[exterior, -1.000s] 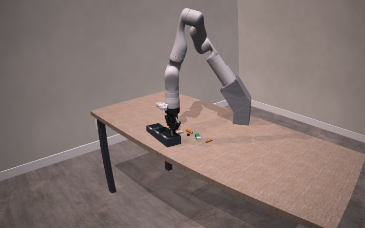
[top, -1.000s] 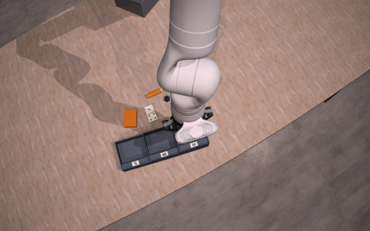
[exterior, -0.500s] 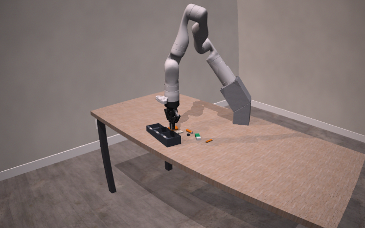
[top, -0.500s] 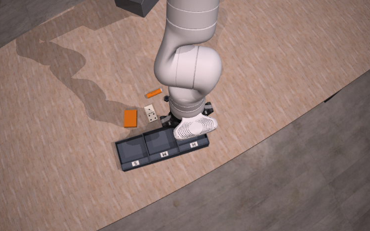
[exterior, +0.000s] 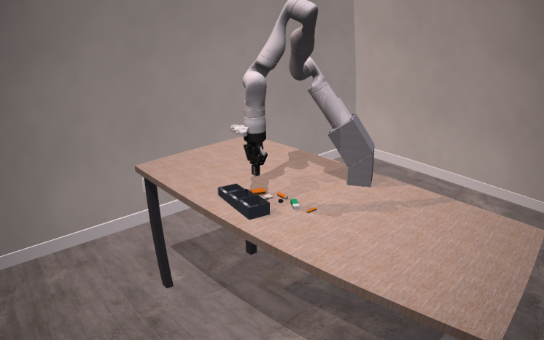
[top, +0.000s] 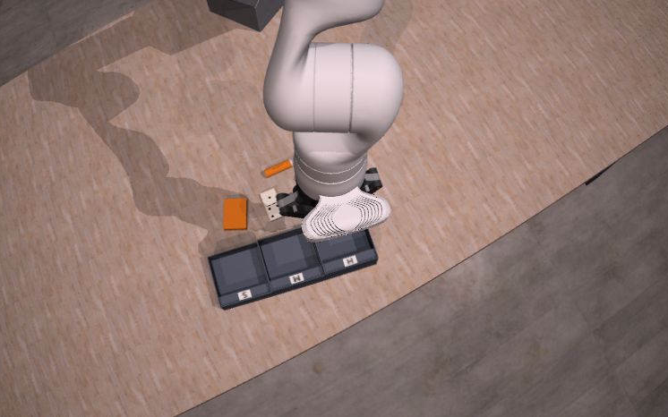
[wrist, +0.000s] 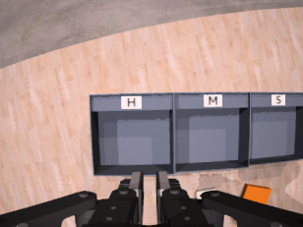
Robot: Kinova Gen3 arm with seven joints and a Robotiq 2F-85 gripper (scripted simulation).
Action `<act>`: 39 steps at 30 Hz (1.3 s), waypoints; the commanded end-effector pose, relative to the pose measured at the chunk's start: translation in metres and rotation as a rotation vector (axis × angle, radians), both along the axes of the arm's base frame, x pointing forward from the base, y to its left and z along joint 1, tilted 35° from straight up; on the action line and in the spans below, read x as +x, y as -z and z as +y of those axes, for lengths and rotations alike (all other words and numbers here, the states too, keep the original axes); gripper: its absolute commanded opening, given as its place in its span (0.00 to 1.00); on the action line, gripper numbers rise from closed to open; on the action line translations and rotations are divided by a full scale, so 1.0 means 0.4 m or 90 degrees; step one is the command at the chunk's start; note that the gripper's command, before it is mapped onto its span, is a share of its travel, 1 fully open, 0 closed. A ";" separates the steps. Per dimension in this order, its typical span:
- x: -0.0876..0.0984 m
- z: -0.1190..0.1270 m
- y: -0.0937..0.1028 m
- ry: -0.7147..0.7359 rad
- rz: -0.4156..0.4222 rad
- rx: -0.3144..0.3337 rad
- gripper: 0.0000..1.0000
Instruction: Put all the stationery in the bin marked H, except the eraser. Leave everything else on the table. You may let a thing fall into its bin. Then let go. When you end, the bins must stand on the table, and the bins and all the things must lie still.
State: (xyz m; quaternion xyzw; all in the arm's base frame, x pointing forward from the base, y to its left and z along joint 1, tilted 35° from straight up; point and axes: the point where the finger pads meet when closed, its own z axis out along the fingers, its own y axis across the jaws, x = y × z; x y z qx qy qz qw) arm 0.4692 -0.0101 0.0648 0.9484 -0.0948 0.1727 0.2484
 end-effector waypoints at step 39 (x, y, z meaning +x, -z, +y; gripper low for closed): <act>-0.154 -0.171 -0.009 0.122 -0.094 0.058 0.55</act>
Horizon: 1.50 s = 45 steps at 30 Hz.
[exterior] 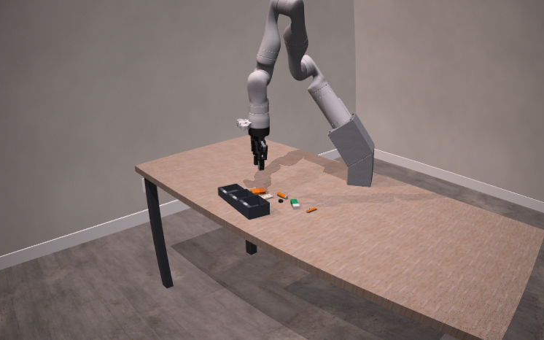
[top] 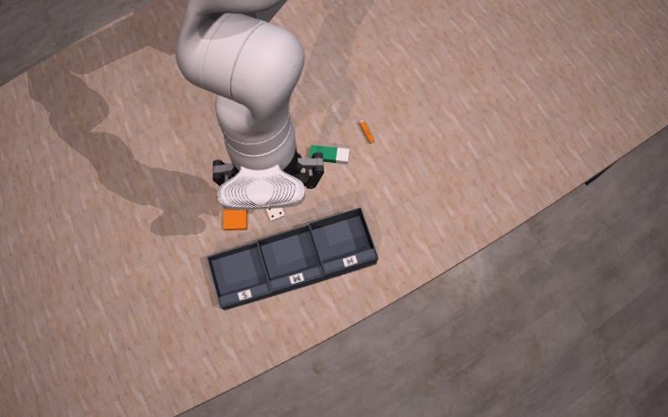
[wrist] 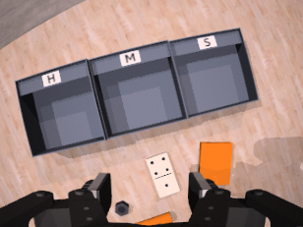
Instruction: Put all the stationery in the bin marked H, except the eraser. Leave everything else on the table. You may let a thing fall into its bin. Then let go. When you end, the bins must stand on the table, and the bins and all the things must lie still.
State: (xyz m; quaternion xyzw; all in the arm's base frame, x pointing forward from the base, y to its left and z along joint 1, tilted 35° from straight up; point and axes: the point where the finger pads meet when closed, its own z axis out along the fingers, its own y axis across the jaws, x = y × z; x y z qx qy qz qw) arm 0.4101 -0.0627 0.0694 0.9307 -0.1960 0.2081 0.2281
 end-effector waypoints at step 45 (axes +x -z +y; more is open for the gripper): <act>-0.086 -0.224 0.077 0.013 -0.014 0.021 0.55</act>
